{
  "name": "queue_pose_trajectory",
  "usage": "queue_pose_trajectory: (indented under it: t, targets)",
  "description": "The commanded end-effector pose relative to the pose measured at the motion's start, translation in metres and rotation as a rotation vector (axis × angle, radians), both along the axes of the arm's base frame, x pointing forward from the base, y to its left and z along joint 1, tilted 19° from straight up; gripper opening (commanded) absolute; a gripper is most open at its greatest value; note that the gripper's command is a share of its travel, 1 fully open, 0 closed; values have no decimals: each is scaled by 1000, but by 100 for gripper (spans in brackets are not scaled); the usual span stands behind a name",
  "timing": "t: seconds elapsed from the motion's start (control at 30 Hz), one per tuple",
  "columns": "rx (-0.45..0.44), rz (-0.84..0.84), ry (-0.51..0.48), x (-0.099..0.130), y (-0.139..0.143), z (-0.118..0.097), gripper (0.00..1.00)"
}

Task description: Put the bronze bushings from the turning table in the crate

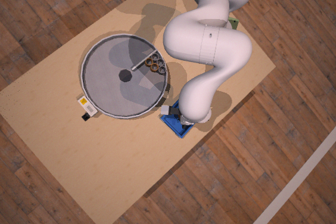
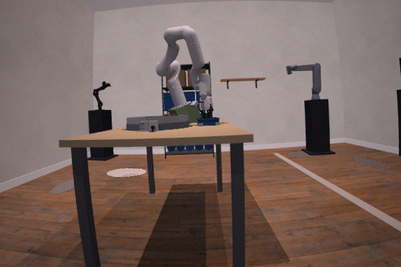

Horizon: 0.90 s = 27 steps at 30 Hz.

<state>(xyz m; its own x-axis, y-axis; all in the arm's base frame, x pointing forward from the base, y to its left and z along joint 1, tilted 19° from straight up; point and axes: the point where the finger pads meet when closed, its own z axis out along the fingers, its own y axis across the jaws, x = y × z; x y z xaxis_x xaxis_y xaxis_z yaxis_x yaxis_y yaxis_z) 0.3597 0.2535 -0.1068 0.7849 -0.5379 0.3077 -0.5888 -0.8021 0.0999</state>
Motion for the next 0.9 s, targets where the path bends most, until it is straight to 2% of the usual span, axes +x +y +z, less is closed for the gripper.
queue_pose_trajectory:
  t: [0.0,0.87]
  targets:
    - [1,0,-1,0,1,0,48]
    - [1,0,-1,0,1,0,48]
